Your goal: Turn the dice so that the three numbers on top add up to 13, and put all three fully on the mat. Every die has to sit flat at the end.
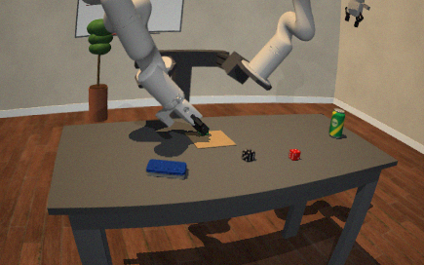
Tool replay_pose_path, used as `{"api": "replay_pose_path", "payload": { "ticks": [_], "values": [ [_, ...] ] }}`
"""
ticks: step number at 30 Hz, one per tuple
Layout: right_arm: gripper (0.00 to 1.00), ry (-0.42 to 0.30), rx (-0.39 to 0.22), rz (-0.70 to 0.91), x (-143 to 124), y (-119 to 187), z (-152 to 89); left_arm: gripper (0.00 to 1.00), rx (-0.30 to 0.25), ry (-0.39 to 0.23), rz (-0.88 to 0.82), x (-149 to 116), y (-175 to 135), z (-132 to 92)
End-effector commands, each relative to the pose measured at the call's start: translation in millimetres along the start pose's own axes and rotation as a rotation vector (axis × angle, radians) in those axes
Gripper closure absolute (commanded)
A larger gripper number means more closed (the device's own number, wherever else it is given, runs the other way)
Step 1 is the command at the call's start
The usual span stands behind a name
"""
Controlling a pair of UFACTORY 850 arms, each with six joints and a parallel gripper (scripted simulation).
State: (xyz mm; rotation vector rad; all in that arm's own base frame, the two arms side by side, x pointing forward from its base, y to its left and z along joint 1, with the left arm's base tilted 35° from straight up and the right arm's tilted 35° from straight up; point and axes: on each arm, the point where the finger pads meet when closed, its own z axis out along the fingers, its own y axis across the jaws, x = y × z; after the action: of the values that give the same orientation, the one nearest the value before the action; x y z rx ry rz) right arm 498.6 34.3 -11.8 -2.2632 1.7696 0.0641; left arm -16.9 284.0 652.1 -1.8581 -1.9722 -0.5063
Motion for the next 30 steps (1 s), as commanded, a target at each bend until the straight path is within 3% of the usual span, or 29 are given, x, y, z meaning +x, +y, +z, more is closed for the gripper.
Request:
{"api": "replay_pose_path", "payload": {
  "ticks": [1,10,17,21,27,28,30],
  "values": [
    [0.72,-0.001,0.001,-0.001,-0.4,-0.5,-0.2,0.00,0.000,0.002,0.000,0.3,-0.1,-0.7],
    [0.72,-0.001,0.001,-0.001,-0.4,-0.5,-0.2,0.00,0.000,0.002,0.000,0.3,-0.1,-0.7],
    [0.60,-0.001,0.001,-0.001,-0.4,-0.5,-0.2,0.00,0.000,0.002,0.000,0.3,-0.1,-0.7],
    [0.60,-0.001,0.001,-0.001,-0.4,-0.5,-0.2,0.00,0.000,0.002,0.000,0.3,-0.1,-0.7],
    [0.52,-0.001,0.001,-0.001,-0.4,-0.5,-0.2,0.00,0.000,0.002,0.000,0.3,-0.1,-0.7],
    [0.31,-0.001,0.001,-0.001,-0.4,-0.5,-0.2,0.00,0.000,0.002,0.000,0.3,-0.1,-0.7],
    [0.31,-0.001,0.001,-0.001,-0.4,-0.5,-0.2,0.00,0.000,0.002,0.000,0.3,-0.1,-0.7]
  ]
}}
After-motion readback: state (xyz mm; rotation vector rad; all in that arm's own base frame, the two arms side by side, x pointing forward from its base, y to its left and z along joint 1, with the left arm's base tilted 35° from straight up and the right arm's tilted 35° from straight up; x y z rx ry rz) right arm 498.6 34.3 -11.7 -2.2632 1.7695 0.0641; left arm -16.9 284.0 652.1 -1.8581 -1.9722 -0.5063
